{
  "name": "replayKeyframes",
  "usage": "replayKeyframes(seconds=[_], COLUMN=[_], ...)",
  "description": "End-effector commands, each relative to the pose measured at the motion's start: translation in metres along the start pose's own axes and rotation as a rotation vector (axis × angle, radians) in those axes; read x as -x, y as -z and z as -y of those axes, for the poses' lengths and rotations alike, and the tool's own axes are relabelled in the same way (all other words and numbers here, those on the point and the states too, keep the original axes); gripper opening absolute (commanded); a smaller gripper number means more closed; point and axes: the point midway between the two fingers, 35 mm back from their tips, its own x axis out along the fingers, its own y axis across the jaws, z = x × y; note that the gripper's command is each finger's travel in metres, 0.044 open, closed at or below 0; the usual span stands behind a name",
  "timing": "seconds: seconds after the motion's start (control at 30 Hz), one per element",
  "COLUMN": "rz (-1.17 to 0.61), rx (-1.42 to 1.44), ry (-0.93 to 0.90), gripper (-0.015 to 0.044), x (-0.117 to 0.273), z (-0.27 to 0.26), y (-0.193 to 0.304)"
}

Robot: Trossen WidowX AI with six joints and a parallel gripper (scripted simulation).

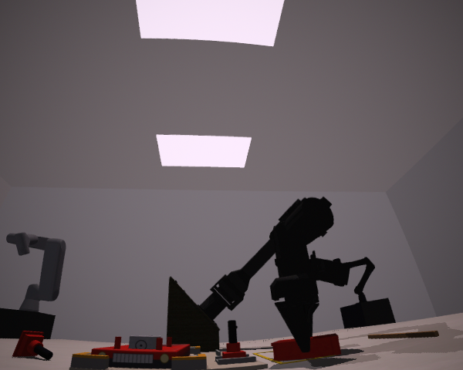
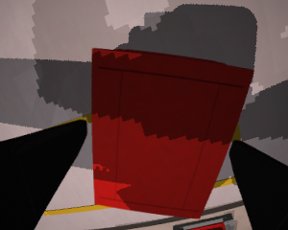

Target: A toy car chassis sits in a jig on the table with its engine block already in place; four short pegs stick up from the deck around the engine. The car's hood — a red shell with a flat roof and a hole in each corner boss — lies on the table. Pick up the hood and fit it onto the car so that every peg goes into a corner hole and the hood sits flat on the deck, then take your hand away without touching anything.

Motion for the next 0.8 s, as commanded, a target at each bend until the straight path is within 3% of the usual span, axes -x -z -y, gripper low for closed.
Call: replayKeyframes(seconds=[0.0, 0.07, 0.37, 0.7, 0.77], rz=[0.000, 0.000, 0.000, 0.000, 0.000], rx=[0.000, 0.000, 0.000, -0.002, -0.002], ry=[0.000, 0.000, 0.000, 0.001, 0.001], gripper=[0.0387, 0.0335, 0.0275, 0.0012, 0.0000], x=[0.000, 0.000, 0.000, 0.008, 0.012], z=[0.000, 0.000, 0.000, 0.000, 0.000], y=[0.000, 0.000, 0.000, 0.000, 0.000])
